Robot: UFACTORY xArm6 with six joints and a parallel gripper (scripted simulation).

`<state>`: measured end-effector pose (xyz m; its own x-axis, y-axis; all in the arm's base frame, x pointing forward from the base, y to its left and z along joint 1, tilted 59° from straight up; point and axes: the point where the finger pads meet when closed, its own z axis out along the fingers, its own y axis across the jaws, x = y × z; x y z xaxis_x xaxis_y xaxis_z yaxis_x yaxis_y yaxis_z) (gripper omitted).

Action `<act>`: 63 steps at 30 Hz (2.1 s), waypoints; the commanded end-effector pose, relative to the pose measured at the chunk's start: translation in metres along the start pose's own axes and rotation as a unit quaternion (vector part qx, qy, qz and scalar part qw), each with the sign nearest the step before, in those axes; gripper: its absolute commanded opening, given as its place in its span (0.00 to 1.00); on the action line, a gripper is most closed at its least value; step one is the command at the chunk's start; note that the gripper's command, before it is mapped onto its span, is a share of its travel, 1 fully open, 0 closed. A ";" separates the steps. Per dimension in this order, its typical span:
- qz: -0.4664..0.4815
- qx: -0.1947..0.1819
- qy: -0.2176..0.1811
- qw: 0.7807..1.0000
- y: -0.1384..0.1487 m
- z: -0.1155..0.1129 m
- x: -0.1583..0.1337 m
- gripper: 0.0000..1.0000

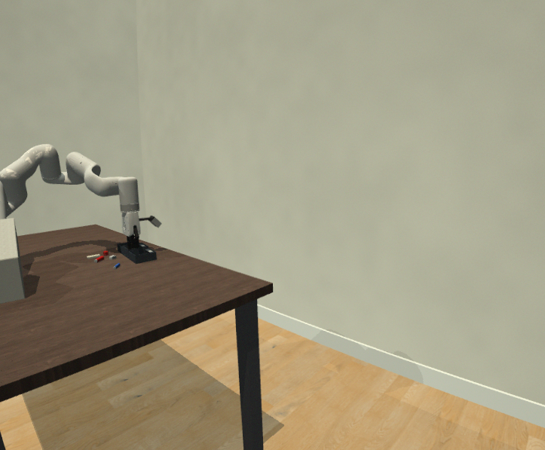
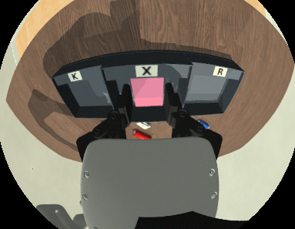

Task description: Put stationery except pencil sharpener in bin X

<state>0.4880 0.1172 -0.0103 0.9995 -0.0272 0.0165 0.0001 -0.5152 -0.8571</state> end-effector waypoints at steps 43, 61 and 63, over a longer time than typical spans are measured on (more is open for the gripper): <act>0.000 0.000 0.001 1.000 0.000 -0.046 0.001 0.47; -0.001 -0.001 0.001 1.000 0.000 -0.102 0.001 1.00; -0.001 -0.001 0.001 1.000 0.000 -0.110 0.001 1.00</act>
<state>0.4849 0.0375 0.0375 0.9995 -0.0275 0.0164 -0.0001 -0.5156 -0.8568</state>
